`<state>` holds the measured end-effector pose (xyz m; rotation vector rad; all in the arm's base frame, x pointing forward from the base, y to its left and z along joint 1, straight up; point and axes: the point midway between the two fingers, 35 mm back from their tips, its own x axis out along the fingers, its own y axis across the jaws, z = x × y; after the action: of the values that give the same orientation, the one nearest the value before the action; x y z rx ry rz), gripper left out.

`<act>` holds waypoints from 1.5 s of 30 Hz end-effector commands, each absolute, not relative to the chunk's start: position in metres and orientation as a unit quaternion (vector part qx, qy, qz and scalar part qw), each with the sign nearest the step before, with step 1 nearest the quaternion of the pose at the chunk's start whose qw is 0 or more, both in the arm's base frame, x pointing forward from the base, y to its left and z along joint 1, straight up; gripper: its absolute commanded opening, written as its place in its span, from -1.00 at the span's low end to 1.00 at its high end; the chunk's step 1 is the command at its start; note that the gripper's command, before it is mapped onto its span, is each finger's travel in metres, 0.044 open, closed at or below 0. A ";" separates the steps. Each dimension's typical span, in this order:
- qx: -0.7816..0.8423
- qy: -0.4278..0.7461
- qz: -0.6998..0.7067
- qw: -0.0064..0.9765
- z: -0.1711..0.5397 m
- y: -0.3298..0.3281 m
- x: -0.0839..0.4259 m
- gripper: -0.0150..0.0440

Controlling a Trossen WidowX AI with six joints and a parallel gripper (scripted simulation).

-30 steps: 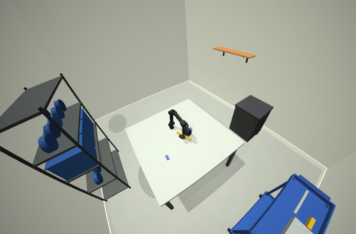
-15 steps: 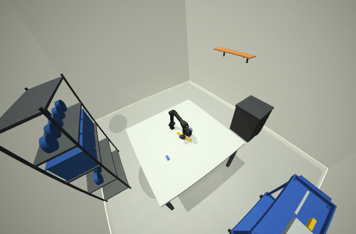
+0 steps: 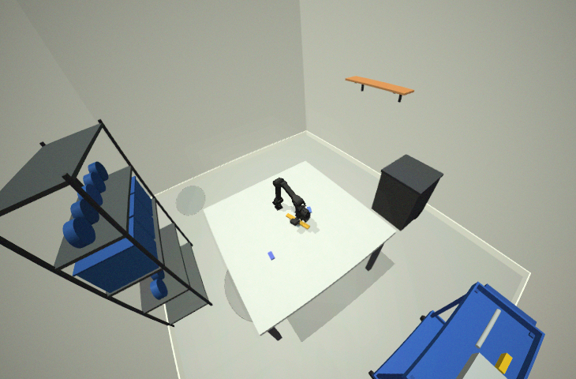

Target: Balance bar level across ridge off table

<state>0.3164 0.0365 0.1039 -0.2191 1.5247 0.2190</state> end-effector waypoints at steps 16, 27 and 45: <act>-0.098 0.688 0.097 0.712 0.102 0.036 0.317 -0.49; -0.098 0.688 0.097 0.712 0.101 0.036 0.317 -0.49; -0.098 0.688 0.097 0.712 0.099 0.036 0.316 -0.49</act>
<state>0.3162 0.0364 0.1003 -0.2188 1.5250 0.2187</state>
